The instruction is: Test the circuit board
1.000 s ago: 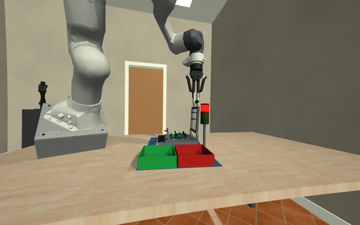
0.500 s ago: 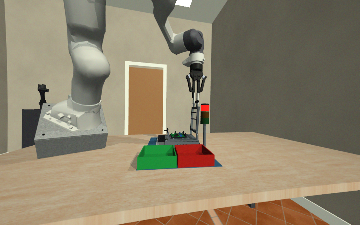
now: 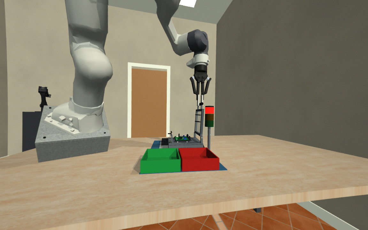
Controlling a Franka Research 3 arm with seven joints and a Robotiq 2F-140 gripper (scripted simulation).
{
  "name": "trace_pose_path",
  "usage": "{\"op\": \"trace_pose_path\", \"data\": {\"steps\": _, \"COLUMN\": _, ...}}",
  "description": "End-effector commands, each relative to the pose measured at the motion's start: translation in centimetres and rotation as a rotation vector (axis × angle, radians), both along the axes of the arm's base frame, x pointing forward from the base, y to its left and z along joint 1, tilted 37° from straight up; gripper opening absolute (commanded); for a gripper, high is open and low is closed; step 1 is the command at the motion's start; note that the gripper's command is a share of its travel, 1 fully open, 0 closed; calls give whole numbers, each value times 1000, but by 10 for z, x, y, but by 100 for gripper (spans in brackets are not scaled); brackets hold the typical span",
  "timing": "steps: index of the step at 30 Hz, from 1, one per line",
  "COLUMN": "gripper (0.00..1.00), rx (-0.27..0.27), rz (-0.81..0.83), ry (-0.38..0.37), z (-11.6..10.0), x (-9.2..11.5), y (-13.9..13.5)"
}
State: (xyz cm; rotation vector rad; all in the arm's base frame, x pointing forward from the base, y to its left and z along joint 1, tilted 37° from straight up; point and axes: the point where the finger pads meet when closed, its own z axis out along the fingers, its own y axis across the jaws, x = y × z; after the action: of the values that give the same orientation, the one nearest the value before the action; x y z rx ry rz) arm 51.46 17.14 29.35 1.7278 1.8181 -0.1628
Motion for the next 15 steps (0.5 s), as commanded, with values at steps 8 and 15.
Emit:
{"op": "trace_pose_path", "data": {"steps": 8, "gripper": 0, "rx": 1, "rz": 5, "ry": -4, "z": 1, "x": 4, "y": -1}}
{"op": "trace_pose_path", "data": {"steps": 15, "gripper": 16, "rx": 1, "rz": 5, "ry": -4, "z": 1, "x": 4, "y": -1}}
